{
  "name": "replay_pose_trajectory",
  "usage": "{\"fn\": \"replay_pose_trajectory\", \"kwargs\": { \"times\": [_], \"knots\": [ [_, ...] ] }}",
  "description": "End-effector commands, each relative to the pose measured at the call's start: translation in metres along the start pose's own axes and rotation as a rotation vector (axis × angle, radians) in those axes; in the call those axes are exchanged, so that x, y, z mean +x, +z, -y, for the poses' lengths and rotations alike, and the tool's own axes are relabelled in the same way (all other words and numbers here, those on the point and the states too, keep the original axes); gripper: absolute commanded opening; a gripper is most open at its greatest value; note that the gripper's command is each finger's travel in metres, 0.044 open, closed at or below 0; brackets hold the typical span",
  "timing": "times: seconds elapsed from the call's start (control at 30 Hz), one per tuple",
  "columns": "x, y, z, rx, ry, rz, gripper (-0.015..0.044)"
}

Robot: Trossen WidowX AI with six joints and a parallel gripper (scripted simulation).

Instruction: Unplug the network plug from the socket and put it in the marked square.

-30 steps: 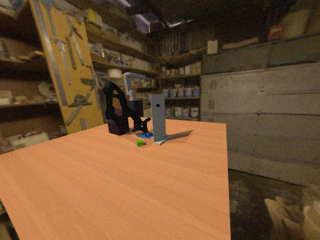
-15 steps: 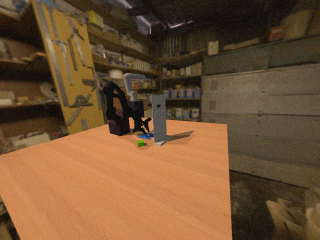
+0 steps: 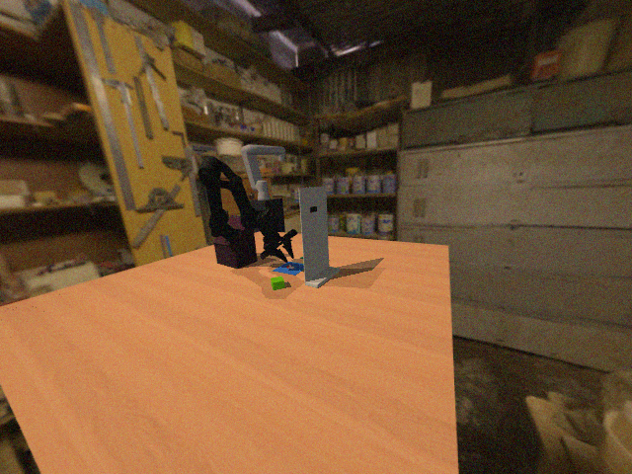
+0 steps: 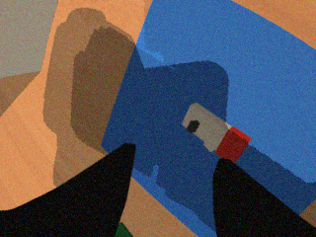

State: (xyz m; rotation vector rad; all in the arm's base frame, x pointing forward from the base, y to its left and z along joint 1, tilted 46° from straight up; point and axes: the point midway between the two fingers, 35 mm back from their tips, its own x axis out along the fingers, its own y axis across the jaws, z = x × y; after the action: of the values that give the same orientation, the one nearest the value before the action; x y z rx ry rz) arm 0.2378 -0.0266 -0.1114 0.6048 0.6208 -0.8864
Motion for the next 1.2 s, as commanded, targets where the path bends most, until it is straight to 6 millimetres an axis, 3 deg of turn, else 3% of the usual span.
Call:
{"fn": "replay_pose_trajectory", "kwargs": {
  "times": [0.0,1.17],
  "knots": [
    [-0.004,0.001,0.001,0.003,-0.002,0.004,0.0156],
    [-0.027,-0.004,-0.019,0.006,-0.005,-0.007,0.0156]
  ]
}}
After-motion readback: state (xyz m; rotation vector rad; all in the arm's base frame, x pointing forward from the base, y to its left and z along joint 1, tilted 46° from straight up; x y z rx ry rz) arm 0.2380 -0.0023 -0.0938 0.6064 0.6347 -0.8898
